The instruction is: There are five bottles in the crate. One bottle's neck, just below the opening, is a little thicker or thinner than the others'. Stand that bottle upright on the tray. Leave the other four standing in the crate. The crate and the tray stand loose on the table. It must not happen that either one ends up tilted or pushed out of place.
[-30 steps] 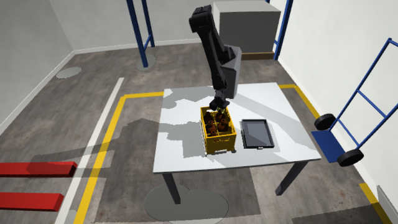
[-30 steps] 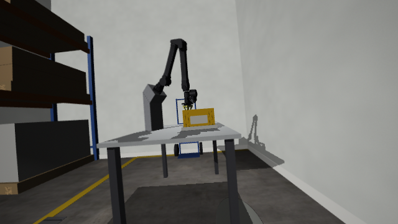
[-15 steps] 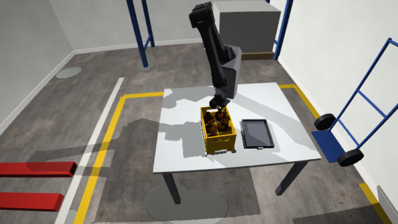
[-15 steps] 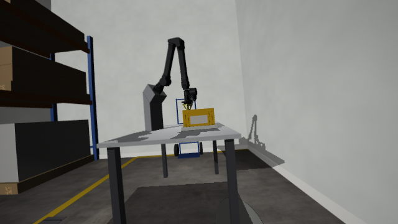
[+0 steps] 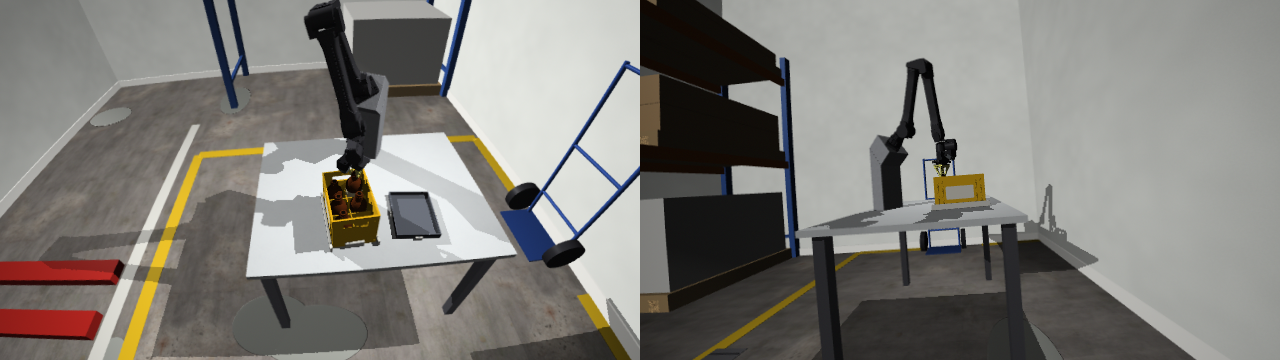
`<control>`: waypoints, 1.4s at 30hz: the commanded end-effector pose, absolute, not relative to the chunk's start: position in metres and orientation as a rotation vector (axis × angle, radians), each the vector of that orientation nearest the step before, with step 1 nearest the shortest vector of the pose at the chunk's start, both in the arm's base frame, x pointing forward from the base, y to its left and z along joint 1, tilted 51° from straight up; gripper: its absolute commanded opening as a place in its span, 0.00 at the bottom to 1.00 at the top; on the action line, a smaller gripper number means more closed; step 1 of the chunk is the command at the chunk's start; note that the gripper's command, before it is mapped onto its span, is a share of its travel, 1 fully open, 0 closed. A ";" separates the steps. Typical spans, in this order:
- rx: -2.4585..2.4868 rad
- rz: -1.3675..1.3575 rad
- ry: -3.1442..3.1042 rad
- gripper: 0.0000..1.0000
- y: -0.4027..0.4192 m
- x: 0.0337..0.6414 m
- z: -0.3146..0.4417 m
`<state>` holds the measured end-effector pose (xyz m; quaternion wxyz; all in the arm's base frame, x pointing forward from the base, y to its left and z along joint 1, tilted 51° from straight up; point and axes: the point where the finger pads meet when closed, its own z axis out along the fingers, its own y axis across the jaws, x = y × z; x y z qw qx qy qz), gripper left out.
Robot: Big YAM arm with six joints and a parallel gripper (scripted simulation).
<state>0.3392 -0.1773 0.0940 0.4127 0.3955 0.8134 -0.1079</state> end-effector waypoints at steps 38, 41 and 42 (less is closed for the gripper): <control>0.982 -0.257 2.031 0.00 -0.169 0.339 0.105; 0.982 -0.257 2.031 0.00 -0.169 0.339 0.105; 0.982 -0.257 2.031 0.00 -0.169 0.339 0.105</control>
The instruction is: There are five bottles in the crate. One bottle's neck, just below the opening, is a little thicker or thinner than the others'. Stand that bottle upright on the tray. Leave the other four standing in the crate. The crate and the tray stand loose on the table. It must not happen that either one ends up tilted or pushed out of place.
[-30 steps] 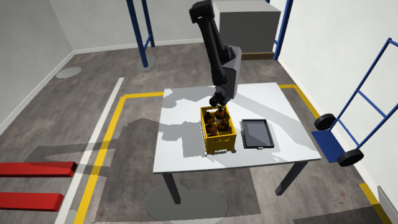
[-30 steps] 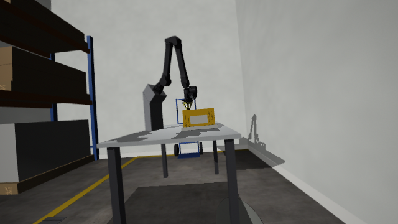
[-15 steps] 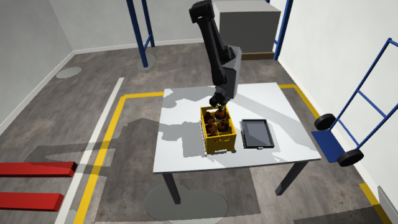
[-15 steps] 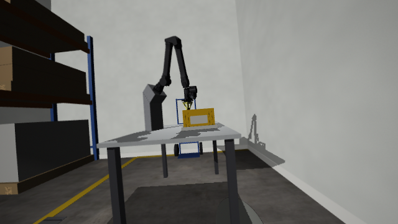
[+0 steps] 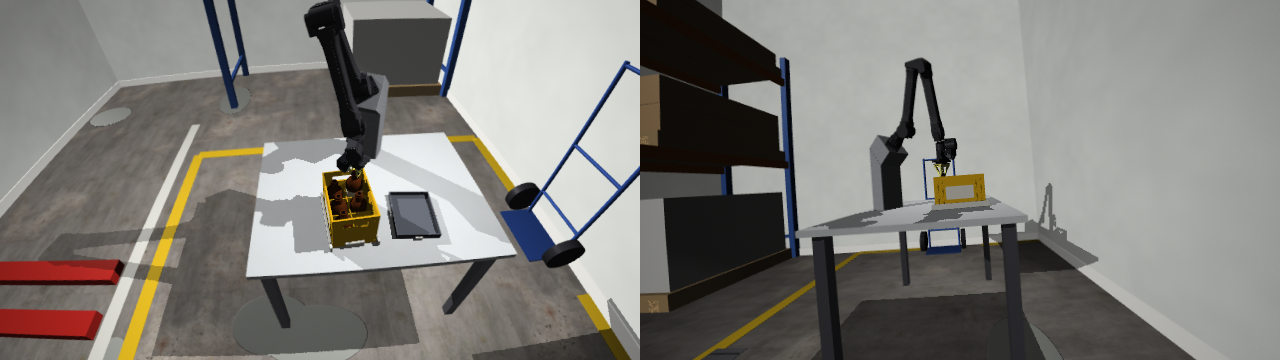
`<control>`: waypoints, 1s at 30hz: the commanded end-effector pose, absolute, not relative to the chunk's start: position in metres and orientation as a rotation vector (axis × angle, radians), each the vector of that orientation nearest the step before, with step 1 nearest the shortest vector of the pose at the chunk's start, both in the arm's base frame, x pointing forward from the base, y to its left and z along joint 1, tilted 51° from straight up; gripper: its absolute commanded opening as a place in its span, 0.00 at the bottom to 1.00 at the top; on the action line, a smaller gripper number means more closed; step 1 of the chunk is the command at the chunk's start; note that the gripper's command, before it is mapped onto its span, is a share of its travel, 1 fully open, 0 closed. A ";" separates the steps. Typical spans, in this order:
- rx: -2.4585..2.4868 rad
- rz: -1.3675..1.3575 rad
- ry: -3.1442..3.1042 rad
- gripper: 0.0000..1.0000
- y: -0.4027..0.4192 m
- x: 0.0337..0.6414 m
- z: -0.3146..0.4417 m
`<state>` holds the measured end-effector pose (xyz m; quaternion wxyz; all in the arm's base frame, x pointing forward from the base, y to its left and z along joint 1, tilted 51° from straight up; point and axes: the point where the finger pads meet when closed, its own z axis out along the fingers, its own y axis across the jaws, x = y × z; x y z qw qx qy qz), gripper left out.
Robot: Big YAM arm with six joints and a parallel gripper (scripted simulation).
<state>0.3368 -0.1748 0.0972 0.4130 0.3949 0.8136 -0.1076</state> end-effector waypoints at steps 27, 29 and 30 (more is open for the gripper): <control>0.988 -0.259 2.038 0.00 -0.166 0.333 0.105; 0.987 -0.258 2.035 0.00 -0.165 0.333 0.107; 0.987 -0.258 2.035 0.00 -0.165 0.333 0.107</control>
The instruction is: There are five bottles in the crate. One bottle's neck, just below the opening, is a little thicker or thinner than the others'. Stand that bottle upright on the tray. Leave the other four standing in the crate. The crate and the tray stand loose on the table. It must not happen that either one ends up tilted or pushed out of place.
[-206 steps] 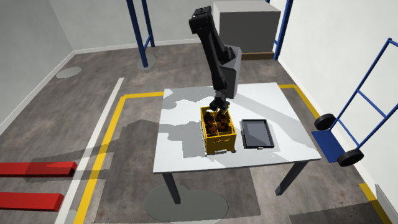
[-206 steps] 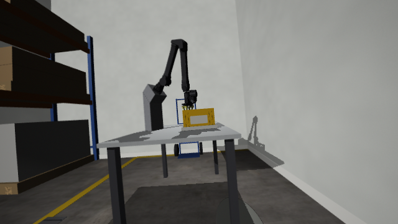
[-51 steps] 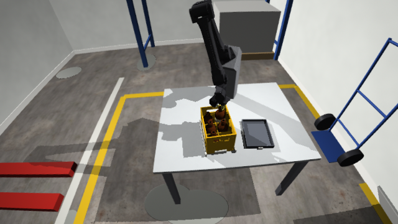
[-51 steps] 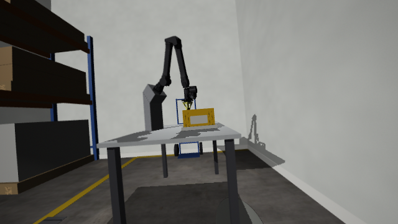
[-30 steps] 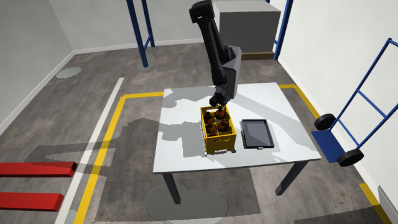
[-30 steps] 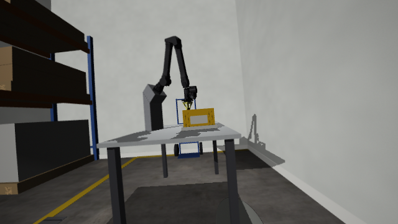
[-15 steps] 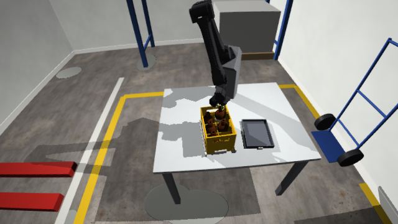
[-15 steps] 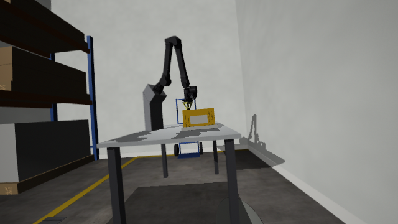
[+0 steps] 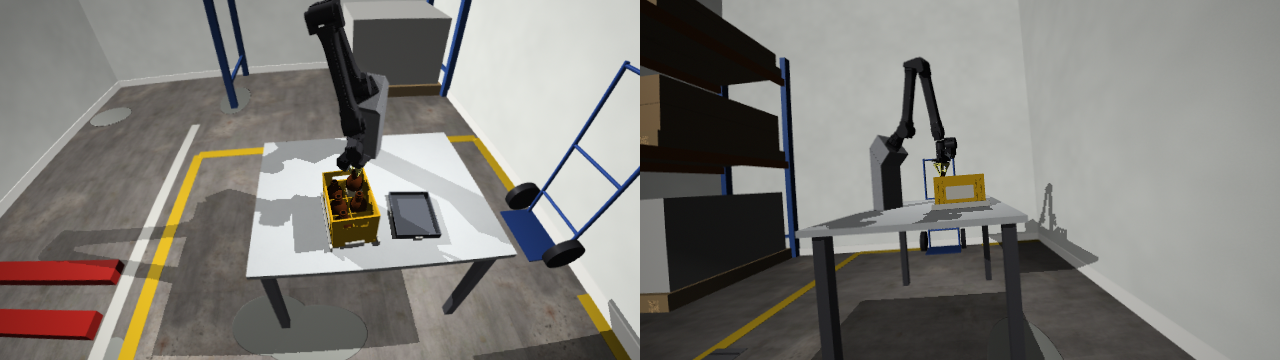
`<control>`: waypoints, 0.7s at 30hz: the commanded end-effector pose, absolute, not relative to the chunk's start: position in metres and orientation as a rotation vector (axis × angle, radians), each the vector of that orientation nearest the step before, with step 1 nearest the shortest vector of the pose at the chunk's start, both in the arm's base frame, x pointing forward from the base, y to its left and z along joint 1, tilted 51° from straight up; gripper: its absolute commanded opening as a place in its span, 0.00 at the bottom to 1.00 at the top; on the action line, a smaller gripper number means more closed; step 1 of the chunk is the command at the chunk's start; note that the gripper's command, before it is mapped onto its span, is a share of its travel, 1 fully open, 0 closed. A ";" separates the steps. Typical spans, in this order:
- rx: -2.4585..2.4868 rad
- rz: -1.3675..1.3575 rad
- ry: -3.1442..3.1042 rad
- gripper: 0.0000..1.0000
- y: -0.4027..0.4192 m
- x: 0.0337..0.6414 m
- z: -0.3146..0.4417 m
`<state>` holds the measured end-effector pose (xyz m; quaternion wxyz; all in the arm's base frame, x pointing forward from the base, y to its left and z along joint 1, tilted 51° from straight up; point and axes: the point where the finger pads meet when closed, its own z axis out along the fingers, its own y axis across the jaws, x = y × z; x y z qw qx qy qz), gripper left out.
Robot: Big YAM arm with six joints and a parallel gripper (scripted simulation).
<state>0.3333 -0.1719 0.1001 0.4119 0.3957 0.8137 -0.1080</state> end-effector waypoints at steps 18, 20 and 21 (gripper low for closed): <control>0.987 -0.258 2.036 0.00 -0.156 0.324 0.117; 0.987 -0.258 2.034 0.00 -0.155 0.323 0.119; 0.987 -0.258 2.035 0.00 -0.155 0.322 0.120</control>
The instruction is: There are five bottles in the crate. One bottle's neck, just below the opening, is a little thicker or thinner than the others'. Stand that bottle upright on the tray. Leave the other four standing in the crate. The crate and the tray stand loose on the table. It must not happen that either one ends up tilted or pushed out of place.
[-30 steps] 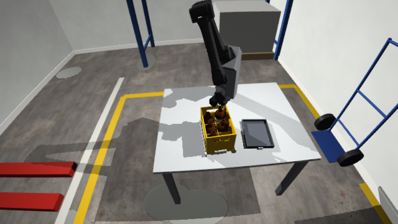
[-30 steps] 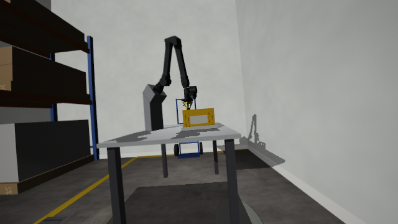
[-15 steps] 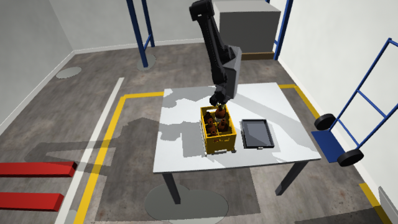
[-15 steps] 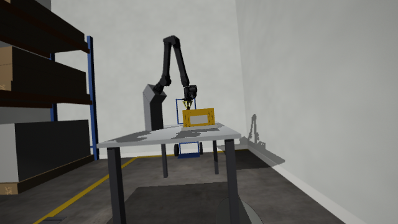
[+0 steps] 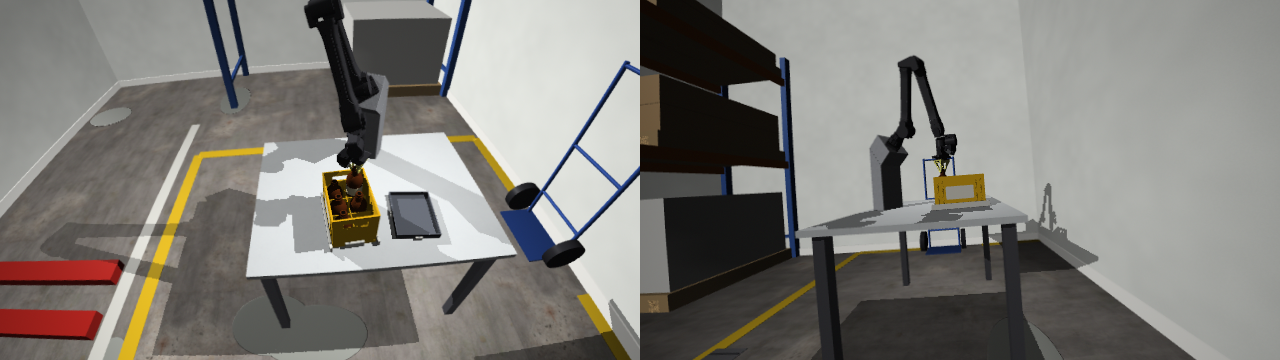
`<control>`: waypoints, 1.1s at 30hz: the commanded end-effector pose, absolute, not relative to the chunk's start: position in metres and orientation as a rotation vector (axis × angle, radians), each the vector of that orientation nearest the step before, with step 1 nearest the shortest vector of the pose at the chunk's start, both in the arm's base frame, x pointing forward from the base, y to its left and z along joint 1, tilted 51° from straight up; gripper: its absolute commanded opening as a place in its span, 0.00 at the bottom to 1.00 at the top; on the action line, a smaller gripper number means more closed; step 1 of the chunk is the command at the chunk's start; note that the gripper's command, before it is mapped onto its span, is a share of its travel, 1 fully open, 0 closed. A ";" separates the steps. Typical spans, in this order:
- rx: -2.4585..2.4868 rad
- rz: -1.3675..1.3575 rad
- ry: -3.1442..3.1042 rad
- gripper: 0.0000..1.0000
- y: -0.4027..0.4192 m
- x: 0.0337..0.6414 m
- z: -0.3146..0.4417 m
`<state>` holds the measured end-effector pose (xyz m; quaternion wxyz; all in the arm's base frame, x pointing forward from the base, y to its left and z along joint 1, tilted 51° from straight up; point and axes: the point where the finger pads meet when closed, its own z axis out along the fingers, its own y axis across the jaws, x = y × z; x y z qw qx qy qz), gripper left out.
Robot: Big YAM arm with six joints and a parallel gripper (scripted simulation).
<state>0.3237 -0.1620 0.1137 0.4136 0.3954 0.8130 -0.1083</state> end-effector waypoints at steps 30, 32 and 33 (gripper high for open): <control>0.982 -0.257 2.028 0.00 -0.147 0.316 0.134; 0.982 -0.256 2.029 0.00 -0.147 0.316 0.134; 0.982 -0.256 2.028 0.00 -0.147 0.316 0.134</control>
